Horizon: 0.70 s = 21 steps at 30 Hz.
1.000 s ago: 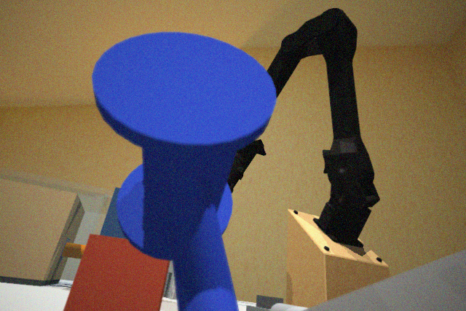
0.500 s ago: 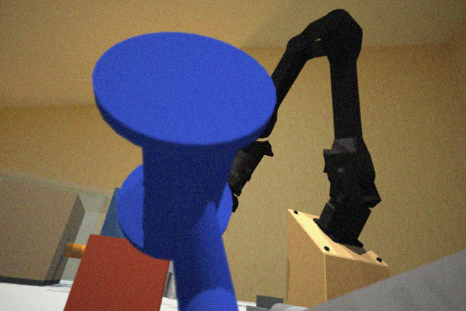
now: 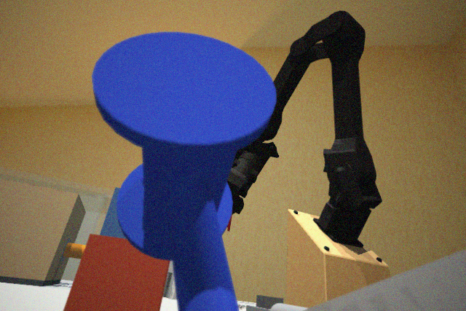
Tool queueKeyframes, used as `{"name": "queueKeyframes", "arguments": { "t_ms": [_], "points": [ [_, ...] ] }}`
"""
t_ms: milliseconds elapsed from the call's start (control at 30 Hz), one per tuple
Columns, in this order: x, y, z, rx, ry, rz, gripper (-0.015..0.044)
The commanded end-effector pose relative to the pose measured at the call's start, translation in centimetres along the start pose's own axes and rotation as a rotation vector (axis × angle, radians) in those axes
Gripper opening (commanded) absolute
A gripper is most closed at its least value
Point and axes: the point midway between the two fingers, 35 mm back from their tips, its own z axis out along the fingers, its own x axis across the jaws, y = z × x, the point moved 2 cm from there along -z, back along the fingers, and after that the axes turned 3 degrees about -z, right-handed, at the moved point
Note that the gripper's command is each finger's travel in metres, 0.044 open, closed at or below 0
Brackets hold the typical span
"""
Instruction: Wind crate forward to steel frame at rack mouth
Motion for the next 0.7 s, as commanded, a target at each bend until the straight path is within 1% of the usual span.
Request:
{"name": "queueKeyframes", "arguments": {
  "t_ms": [0,667],
  "points": [
    [-0.7,-1.3,-0.3,0.024,-0.020,0.021,0.0000],
    [-2.0,-2.8,-1.0,0.025,-0.021,0.021,0.0000]
  ]
}}
